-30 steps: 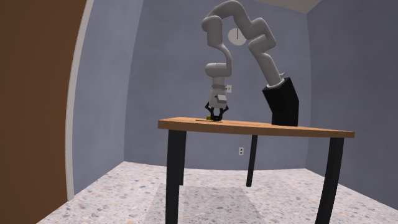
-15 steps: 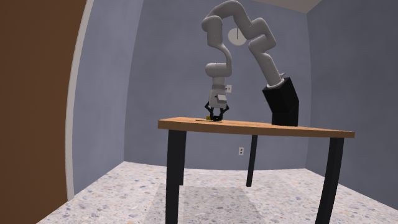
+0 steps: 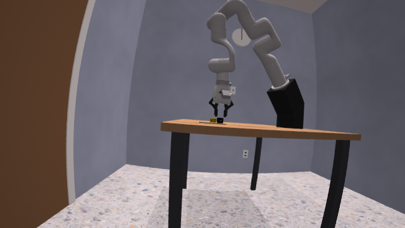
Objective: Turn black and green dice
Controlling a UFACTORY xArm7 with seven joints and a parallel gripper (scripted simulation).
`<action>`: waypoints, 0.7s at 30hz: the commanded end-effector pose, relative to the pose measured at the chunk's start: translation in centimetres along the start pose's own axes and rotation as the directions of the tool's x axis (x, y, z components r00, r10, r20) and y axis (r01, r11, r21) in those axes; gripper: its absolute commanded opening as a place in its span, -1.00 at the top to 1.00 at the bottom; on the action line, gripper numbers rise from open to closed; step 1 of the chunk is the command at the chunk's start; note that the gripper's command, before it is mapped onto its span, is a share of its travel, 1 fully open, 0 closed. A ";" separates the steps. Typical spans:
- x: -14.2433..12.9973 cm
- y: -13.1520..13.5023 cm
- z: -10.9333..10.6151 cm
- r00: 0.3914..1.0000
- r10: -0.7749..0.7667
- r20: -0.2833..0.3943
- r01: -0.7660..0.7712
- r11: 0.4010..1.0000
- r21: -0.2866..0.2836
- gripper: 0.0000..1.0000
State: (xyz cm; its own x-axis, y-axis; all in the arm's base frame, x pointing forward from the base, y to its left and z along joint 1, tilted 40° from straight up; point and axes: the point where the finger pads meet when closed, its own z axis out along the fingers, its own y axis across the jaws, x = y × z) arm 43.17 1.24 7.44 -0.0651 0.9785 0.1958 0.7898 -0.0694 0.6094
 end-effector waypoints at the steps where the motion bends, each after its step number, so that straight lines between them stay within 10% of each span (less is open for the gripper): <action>1: 0.0 0.1 -2.7 1.000 0.001 0.004 -0.001 1.000 -0.003 0.05; 17: 0.1 0.1 -5.8 1.000 0.001 0.004 -0.001 1.000 -0.003 0.05; 18: 0.1 0.1 -5.8 1.000 0.001 0.004 -0.001 1.000 -0.003 -1.00; 21: 0.1 0.1 -5.8 1.000 0.001 0.004 -0.001 1.000 -0.003 -1.00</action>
State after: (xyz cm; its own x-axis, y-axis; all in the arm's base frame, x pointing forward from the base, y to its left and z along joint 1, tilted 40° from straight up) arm 39.70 0.18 11.87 -0.0635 0.9790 0.1936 0.7897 -0.0693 0.6095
